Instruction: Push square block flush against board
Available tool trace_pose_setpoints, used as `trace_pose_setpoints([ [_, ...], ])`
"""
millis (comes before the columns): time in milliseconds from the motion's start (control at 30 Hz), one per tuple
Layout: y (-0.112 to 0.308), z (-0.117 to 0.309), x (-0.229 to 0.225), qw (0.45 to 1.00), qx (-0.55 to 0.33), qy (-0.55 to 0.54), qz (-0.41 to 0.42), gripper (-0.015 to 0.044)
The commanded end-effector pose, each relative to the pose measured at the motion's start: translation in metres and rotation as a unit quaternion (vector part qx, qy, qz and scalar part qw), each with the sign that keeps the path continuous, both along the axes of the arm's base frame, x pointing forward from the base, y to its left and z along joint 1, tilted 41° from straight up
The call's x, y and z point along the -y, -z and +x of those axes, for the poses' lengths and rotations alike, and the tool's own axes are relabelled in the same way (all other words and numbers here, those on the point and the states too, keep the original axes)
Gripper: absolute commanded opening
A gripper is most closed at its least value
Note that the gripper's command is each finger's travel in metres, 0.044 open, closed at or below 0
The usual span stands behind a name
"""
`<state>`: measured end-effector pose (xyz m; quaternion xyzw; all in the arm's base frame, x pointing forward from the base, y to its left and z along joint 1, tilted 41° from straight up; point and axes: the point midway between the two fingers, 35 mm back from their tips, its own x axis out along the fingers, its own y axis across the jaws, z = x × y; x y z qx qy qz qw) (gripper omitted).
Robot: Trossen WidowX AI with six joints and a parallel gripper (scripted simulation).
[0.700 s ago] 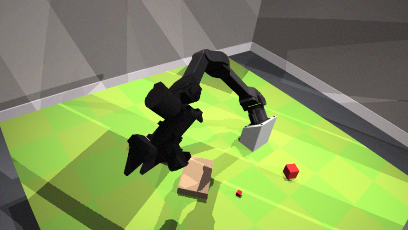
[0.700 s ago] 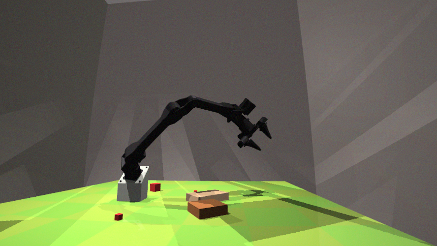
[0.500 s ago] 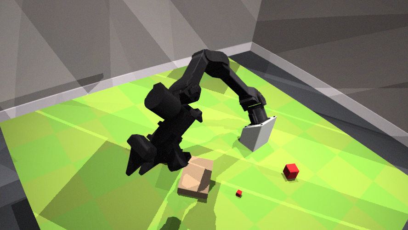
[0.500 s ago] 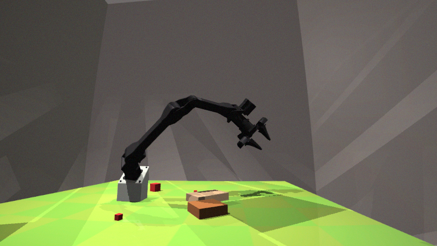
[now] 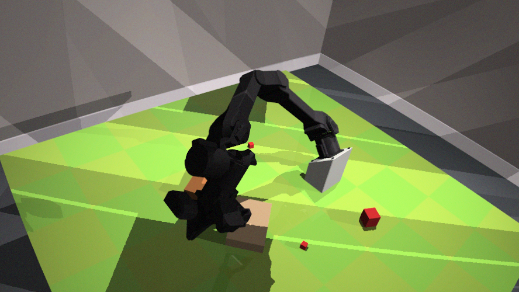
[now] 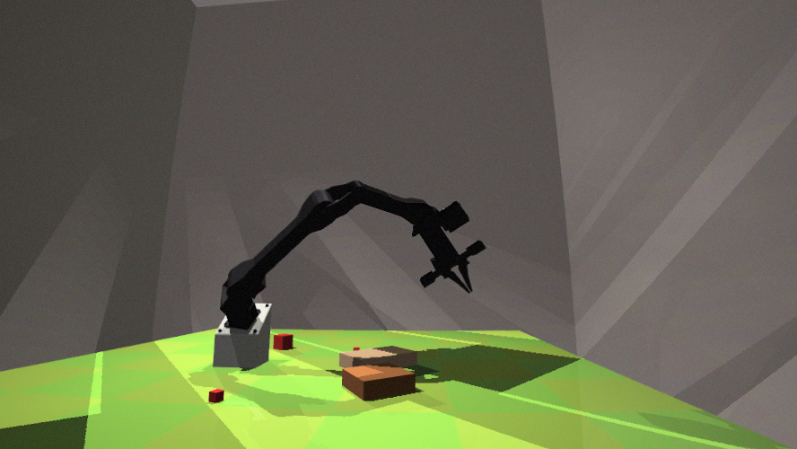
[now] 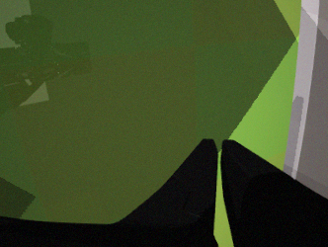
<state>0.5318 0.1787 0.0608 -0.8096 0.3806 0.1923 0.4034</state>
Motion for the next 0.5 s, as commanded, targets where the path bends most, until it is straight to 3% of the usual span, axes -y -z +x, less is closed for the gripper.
trace_pose_setpoints([
  [0, 0.018, -0.012, 0.012, 0.998, -0.007, 0.057, 0.034, 0.0000],
  [467, 0.060, -0.053, 0.054, 0.957, -0.004, 0.267, 0.113, 0.0000],
])
